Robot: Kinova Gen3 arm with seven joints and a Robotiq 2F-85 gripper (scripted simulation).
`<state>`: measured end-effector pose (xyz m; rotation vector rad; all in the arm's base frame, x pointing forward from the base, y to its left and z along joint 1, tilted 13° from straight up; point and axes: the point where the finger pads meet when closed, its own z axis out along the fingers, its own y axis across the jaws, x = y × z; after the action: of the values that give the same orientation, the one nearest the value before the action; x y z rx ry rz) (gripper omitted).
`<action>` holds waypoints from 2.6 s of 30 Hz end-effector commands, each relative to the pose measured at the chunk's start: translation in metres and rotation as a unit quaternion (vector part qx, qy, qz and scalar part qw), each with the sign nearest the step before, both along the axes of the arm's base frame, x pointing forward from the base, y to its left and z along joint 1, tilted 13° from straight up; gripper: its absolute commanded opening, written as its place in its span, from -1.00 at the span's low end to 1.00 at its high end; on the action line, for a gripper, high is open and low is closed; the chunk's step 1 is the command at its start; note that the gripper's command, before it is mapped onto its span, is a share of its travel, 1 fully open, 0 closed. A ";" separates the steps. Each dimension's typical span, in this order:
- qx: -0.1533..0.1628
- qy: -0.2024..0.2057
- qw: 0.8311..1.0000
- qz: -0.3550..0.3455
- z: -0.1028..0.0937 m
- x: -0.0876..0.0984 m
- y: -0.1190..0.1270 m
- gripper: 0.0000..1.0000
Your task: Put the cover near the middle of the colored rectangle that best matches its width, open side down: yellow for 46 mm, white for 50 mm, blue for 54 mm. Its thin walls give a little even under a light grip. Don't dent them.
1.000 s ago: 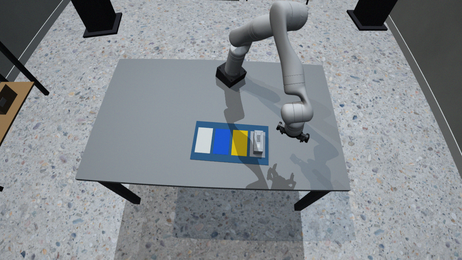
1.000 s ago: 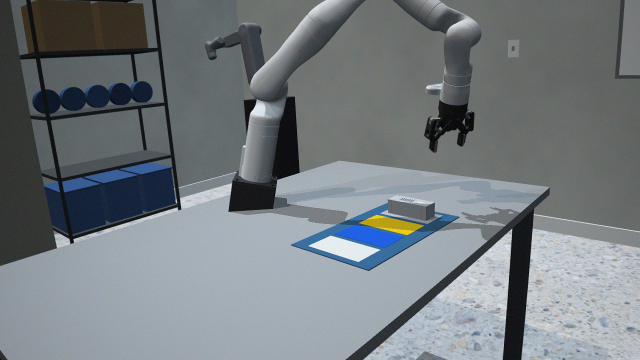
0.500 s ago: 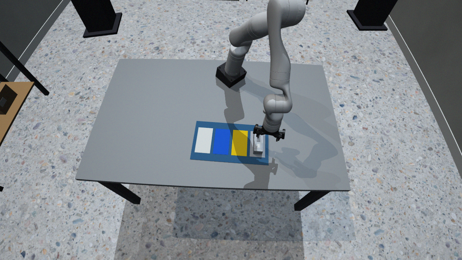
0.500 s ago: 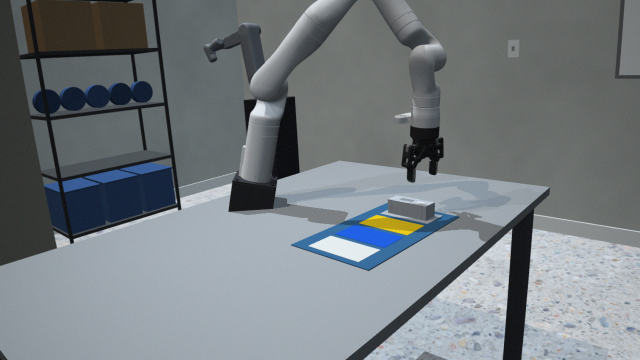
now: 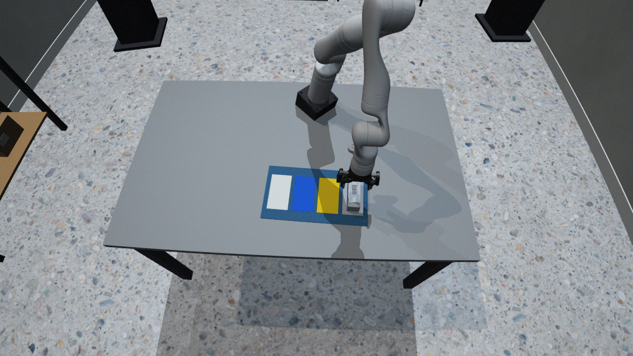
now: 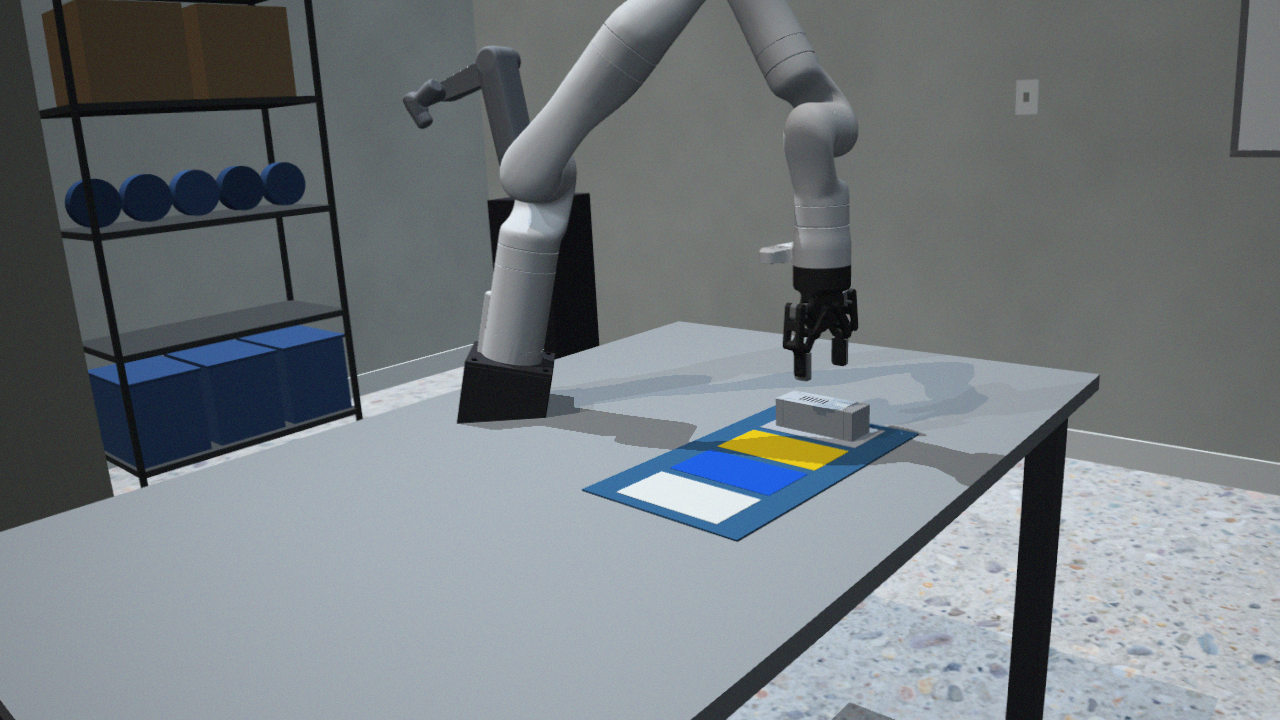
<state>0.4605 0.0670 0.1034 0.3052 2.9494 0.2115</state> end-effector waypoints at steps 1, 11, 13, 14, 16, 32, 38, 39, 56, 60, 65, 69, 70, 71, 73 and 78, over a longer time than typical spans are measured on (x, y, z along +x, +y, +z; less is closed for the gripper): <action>0.000 -0.001 1.000 0.000 0.001 0.000 0.000 1.00; 0.002 -0.002 1.000 0.000 -0.009 0.002 0.001 1.00; 0.002 -0.002 1.000 0.000 -0.012 0.003 0.001 1.00; 0.002 -0.002 1.000 0.000 -0.015 0.003 0.002 1.00; 0.002 -0.002 1.000 0.000 -0.015 0.003 0.002 1.00; 0.002 -0.002 1.000 0.000 -0.031 0.006 0.004 1.00; 0.002 -0.002 1.000 0.000 -0.031 0.006 0.004 1.00; 0.002 -0.002 1.000 0.000 -0.031 0.006 0.004 1.00; 0.002 -0.002 1.000 0.000 -0.031 0.006 0.004 1.00; 0.002 -0.002 1.000 0.000 -0.031 0.006 0.004 1.00; 0.002 -0.002 1.000 0.000 -0.031 0.006 0.004 1.00; 0.002 -0.002 1.000 0.000 -0.031 0.006 0.004 1.00; 0.002 -0.002 1.000 0.000 -0.031 0.006 0.004 1.00; 0.002 -0.002 1.000 0.000 -0.031 0.006 0.004 1.00; 0.002 -0.002 1.000 0.000 -0.031 0.006 0.004 1.00; 0.002 -0.002 1.000 0.000 -0.033 0.006 0.004 1.00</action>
<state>0.4664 0.0708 0.0703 0.3056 2.9478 0.2175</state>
